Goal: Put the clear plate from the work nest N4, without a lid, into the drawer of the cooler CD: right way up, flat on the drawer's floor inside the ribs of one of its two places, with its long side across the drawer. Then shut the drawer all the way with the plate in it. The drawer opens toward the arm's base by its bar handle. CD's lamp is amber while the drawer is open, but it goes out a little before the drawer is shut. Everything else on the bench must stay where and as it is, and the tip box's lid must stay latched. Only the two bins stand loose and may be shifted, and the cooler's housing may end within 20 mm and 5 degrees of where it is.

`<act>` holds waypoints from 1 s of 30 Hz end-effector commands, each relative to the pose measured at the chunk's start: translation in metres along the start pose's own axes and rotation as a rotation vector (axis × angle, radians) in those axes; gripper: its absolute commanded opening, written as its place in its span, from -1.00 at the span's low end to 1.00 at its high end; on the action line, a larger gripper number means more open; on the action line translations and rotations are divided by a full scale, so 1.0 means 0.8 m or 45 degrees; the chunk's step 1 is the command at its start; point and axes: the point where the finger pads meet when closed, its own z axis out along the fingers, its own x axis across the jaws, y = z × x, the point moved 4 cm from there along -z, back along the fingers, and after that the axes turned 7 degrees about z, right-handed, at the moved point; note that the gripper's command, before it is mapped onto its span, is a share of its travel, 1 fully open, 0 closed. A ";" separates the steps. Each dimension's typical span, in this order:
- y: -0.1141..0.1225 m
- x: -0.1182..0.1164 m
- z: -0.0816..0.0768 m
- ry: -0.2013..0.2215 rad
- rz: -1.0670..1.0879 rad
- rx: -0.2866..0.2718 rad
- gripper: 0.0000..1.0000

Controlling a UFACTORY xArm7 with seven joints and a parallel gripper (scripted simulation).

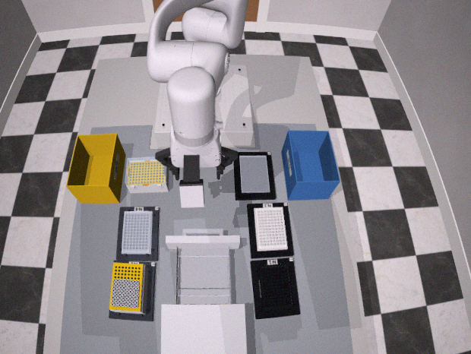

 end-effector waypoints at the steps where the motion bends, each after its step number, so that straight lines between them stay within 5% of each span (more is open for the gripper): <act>1: -0.001 0.000 -0.001 -0.002 -0.004 0.003 1.00; 5: -0.001 0.000 -0.001 -0.002 -0.004 0.003 1.00; 6: -0.004 0.000 0.004 -0.002 -0.046 0.003 -0.58; 30: -0.063 -0.011 0.114 -0.001 -0.895 0.004 -0.58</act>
